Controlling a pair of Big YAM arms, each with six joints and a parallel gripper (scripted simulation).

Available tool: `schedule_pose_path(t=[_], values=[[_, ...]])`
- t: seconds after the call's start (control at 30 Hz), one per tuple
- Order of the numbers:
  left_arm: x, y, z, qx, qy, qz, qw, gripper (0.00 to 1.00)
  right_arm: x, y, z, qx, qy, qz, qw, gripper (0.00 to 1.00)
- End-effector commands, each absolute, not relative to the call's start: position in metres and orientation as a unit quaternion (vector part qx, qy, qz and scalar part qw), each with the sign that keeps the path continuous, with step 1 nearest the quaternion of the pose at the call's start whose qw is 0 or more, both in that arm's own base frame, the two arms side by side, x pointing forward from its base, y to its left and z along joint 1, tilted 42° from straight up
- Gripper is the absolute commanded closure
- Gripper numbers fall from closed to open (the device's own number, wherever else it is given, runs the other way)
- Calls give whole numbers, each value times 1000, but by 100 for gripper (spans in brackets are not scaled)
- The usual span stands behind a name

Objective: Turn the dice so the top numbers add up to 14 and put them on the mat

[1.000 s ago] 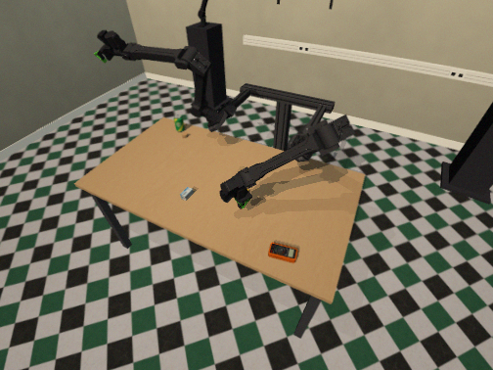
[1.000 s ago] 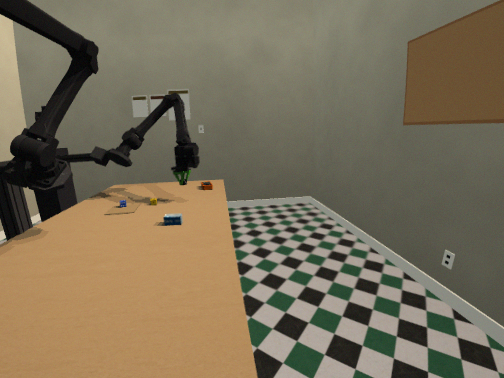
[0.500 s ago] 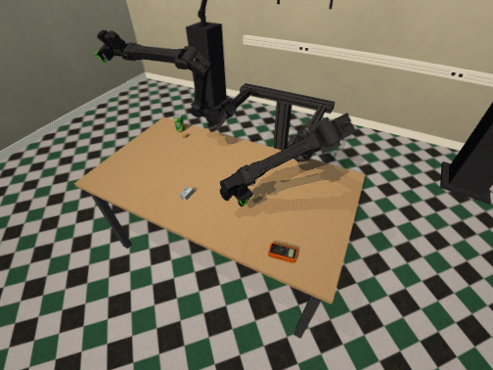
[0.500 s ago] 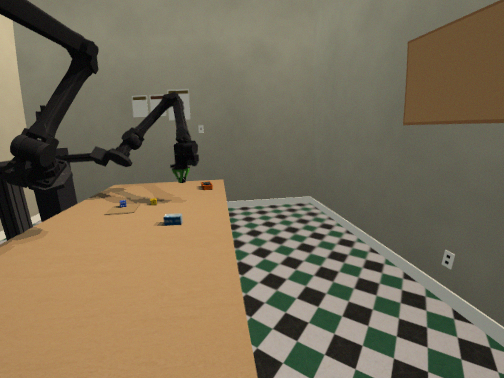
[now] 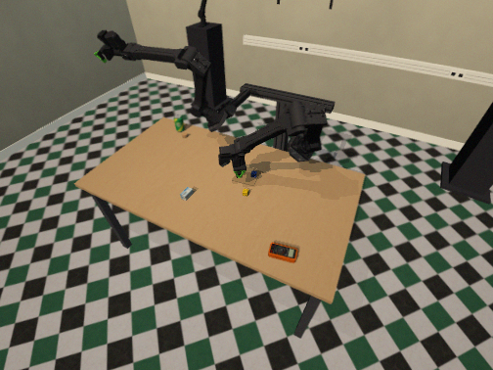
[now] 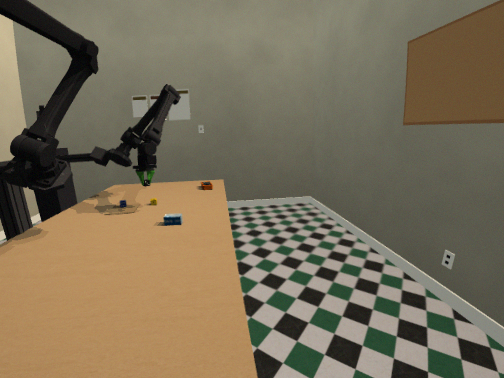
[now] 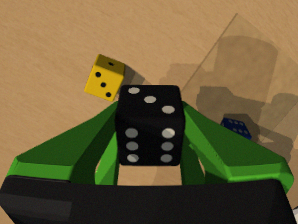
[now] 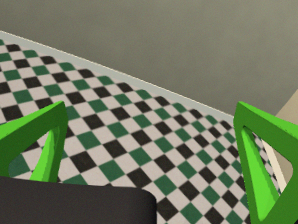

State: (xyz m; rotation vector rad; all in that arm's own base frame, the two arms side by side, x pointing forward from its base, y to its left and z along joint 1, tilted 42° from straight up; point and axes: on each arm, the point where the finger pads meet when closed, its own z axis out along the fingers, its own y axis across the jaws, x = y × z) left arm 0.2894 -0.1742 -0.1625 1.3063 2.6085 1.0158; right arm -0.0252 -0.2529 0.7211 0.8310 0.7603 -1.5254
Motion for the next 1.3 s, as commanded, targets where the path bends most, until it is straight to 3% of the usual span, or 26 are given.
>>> schedule_pose_path(t=[0.0, 0.17, 1.27], values=[[231, -184, -198, 472, 813, 341, -1, 74, -26, -233, 735, 342, 307, -661, 593, 0], [174, -175, -226, 532, 770, 351, -19, 74, -26, -233, 735, 342, 307, -661, 593, 0], [191, -143, -260, 533, 768, 354, -28, 74, -26, -233, 735, 342, 307, -661, 593, 0]])
